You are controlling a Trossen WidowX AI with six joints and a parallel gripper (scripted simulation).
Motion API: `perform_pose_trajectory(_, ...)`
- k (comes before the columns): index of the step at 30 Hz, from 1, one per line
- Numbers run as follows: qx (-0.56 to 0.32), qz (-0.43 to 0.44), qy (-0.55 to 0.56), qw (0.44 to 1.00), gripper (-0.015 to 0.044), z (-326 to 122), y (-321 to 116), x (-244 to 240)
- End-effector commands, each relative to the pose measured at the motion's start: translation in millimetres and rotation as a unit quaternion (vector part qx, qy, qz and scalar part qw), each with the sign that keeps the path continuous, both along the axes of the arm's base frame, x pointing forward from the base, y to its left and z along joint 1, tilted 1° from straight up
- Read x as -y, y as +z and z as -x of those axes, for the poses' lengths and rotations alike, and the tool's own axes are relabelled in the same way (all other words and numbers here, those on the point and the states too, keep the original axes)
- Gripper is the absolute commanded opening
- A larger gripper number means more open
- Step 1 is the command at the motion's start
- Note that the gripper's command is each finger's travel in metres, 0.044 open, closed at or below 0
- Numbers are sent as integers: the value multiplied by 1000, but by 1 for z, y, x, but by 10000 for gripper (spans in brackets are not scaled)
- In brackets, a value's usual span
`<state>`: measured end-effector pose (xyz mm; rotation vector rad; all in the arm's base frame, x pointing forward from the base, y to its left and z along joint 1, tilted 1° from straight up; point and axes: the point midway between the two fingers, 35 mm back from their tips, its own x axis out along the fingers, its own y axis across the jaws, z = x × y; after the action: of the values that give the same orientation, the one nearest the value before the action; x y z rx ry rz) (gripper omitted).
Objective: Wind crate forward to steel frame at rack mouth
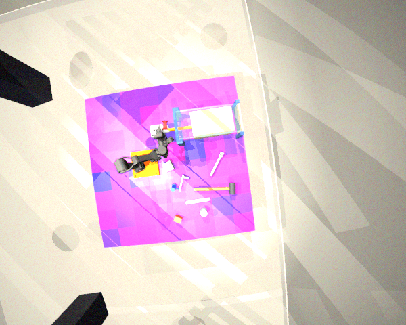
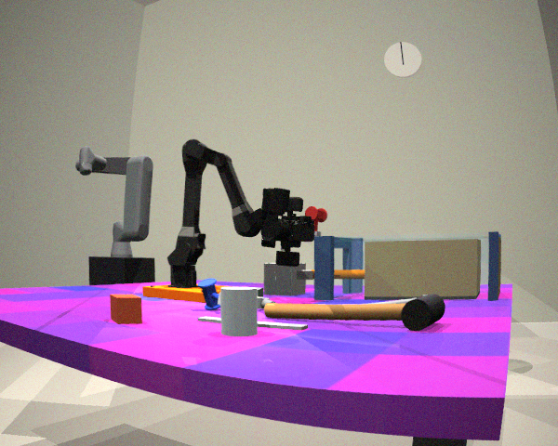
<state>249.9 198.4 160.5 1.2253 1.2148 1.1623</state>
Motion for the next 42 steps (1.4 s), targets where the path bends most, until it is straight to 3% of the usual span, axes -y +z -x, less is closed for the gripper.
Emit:
perform_pose_trajectory(1,13,-2,3,1000,0,-2,4,1)
perform_pose_trajectory(42,30,-9,0,1000,0,-4,-26,-3)
